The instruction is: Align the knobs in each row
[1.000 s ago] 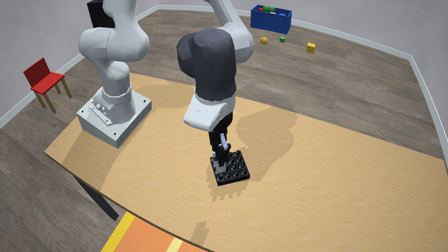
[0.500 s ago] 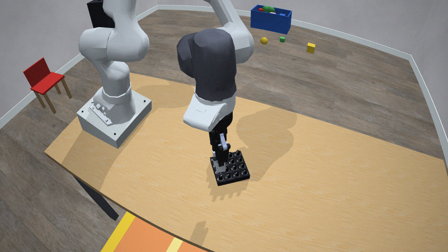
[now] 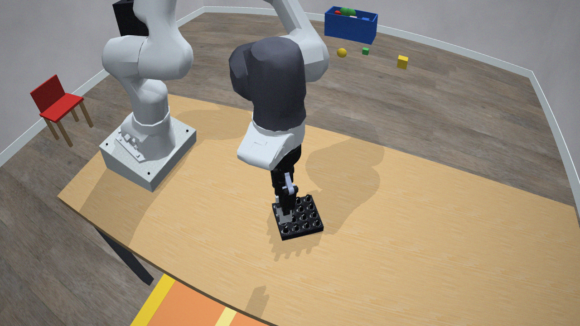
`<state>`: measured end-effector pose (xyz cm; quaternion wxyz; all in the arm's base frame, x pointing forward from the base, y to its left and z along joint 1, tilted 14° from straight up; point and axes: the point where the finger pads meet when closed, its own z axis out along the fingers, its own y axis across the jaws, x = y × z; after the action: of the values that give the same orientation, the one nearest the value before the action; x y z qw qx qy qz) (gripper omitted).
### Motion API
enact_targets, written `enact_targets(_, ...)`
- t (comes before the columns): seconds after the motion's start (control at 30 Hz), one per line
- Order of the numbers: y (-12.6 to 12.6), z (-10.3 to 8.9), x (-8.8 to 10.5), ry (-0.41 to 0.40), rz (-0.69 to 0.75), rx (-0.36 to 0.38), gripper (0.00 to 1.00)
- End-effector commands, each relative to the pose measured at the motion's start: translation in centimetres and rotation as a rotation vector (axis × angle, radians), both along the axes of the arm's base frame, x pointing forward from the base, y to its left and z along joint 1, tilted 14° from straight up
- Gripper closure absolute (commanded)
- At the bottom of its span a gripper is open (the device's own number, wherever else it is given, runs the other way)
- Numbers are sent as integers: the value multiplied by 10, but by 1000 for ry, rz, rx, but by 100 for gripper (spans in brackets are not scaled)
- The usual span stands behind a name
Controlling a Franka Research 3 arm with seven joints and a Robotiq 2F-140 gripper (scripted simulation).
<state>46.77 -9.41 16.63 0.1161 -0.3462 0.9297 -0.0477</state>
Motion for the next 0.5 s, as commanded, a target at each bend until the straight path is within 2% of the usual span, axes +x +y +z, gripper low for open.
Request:
enact_targets(0.0, 1, 0, 0, 1, -8, 4, 88)
enact_targets(0.47, 1, -8, 2, 1, -8, 3, 88)
